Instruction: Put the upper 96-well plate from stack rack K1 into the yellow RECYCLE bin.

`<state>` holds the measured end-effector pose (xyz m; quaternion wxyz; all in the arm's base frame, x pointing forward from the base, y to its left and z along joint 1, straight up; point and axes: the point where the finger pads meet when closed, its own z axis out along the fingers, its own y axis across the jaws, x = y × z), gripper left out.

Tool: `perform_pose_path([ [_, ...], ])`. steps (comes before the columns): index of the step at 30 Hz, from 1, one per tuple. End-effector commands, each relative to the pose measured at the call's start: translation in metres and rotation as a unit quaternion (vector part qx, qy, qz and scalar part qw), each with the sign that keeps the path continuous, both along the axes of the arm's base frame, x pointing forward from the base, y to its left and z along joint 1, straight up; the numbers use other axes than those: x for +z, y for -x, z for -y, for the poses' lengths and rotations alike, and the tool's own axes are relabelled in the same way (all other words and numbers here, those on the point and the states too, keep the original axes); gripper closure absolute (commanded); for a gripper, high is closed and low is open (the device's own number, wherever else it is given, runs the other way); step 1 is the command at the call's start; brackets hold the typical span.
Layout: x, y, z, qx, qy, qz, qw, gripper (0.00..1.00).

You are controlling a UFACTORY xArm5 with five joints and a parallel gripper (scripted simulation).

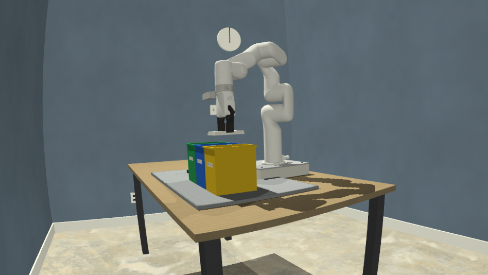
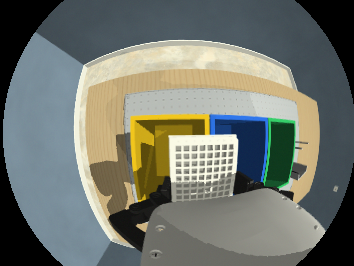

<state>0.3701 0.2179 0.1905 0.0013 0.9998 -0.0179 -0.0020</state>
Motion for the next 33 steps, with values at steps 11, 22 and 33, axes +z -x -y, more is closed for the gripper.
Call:
perform_pose_path([
  [11, 0.0, -0.007, -0.041, 0.0, -0.001, 0.001, 1.0, 1.0],
  [22, 0.0, -0.009, -0.049, 0.0, -0.001, 0.001, 1.0, 1.0],
  [33, 0.0, -0.008, -0.048, 0.0, -0.001, 0.001, 1.0, 1.0],
])
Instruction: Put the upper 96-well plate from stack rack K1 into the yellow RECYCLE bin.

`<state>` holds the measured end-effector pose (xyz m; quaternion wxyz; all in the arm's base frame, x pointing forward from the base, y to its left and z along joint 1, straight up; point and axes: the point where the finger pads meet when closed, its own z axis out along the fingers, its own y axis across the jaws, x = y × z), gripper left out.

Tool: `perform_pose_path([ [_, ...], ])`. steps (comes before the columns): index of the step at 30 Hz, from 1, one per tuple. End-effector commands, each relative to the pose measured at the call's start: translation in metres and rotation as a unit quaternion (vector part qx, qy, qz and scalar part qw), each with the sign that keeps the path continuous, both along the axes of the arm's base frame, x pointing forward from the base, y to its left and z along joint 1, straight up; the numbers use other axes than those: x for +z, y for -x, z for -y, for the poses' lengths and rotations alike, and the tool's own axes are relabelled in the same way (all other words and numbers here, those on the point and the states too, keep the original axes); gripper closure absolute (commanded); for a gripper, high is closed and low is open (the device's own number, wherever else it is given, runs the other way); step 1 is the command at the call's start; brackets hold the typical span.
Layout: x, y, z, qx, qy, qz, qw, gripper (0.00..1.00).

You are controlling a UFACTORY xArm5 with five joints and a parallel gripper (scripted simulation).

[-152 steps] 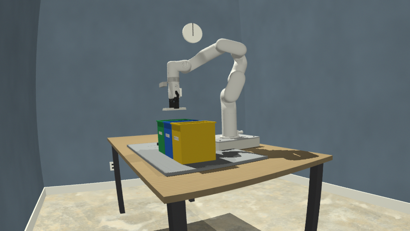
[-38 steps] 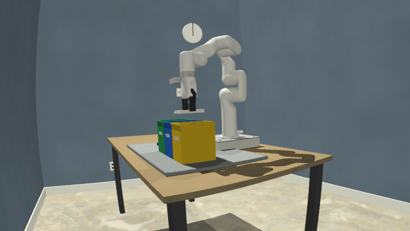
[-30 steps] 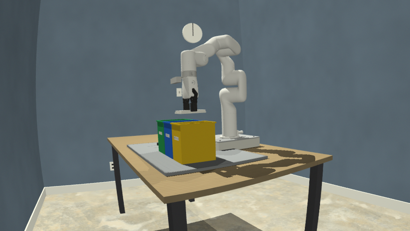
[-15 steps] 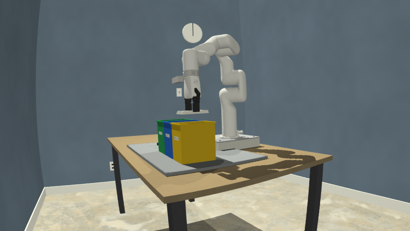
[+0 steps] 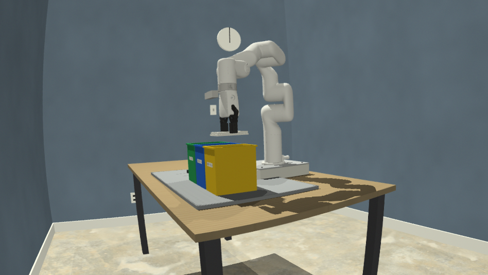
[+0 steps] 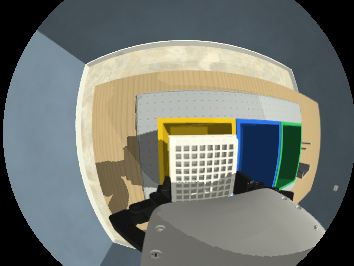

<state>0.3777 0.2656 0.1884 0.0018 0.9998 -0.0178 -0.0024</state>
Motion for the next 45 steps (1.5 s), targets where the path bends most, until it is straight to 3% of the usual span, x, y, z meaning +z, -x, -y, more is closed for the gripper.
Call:
perform_pose_path([
  [1, 0.002, -0.001, 0.0, 0.0, -0.001, 0.002, 1.0, 1.0],
  [17, 0.002, -0.001, 0.0, 0.0, -0.001, 0.002, 1.0, 1.0],
  [27, -0.015, -0.001, 0.001, 0.0, -0.001, 0.002, 1.0, 1.0],
  [45, -0.017, -0.001, 0.001, 0.0, -0.001, 0.002, 1.0, 1.0],
])
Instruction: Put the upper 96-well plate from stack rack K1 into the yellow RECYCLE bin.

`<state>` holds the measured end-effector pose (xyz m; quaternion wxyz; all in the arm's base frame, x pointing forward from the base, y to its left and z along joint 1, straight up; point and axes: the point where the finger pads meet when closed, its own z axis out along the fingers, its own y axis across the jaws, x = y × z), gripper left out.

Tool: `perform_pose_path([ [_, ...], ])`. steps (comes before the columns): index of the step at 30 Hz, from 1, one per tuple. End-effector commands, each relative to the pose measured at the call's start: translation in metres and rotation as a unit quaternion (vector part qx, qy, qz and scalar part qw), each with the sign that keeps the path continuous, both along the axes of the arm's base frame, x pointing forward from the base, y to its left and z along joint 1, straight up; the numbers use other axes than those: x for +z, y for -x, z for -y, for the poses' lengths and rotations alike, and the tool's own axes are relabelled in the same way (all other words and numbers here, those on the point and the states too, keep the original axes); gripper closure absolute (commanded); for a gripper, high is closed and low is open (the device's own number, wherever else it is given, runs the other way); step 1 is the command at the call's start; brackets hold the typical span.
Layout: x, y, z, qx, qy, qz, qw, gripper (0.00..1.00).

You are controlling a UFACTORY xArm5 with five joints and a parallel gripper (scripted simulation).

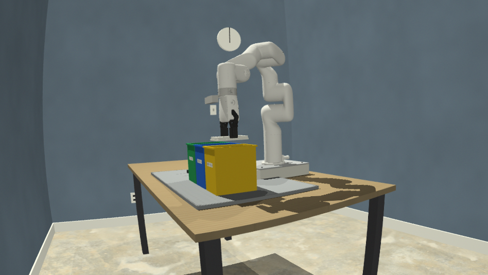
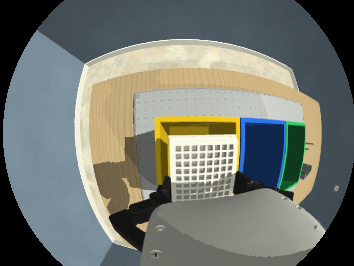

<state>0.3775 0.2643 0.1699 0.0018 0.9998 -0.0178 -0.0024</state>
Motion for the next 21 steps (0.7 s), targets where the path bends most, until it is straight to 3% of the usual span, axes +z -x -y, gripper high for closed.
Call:
perform_pose_path([
  [1, 0.0015, -0.0009, -0.0006, 0.0, -0.001, 0.002, 1.0, 1.0],
  [21, -0.001, -0.0009, -0.0005, 0.0, -0.001, 0.002, 1.0, 1.0],
])
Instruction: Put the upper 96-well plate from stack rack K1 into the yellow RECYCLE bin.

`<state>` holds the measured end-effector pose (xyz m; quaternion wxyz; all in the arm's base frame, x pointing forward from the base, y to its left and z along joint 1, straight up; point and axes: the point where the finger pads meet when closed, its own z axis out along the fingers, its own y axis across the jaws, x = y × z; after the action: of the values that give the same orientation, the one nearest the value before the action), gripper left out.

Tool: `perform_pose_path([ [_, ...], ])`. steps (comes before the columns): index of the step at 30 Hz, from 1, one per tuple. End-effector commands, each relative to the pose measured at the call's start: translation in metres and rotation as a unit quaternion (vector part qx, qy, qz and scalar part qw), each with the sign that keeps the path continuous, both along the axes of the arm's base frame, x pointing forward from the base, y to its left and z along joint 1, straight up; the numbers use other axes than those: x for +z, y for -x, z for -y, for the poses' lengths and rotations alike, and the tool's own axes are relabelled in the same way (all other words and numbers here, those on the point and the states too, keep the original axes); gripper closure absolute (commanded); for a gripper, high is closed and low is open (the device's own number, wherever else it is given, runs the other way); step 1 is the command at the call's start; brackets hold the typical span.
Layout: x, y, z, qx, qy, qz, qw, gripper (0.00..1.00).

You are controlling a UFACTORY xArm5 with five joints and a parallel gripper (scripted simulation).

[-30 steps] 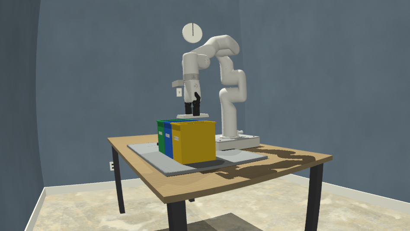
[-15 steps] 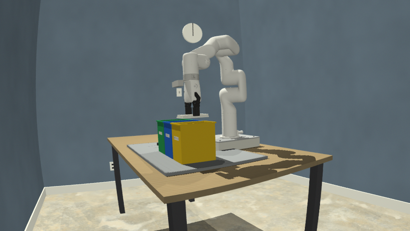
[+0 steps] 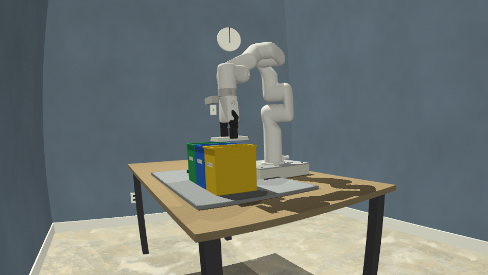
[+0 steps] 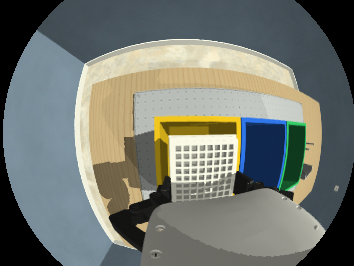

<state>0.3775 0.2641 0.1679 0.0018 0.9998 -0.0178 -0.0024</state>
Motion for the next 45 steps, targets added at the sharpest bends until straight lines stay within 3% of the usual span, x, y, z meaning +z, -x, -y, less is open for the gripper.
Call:
perform_pose_path([
  [1, 0.001, -0.0009, -0.0007, 0.0, -0.001, 0.002, 1.0, 1.0],
  [45, -0.0057, -0.0009, -0.0006, 0.0, -0.001, 0.002, 1.0, 1.0],
])
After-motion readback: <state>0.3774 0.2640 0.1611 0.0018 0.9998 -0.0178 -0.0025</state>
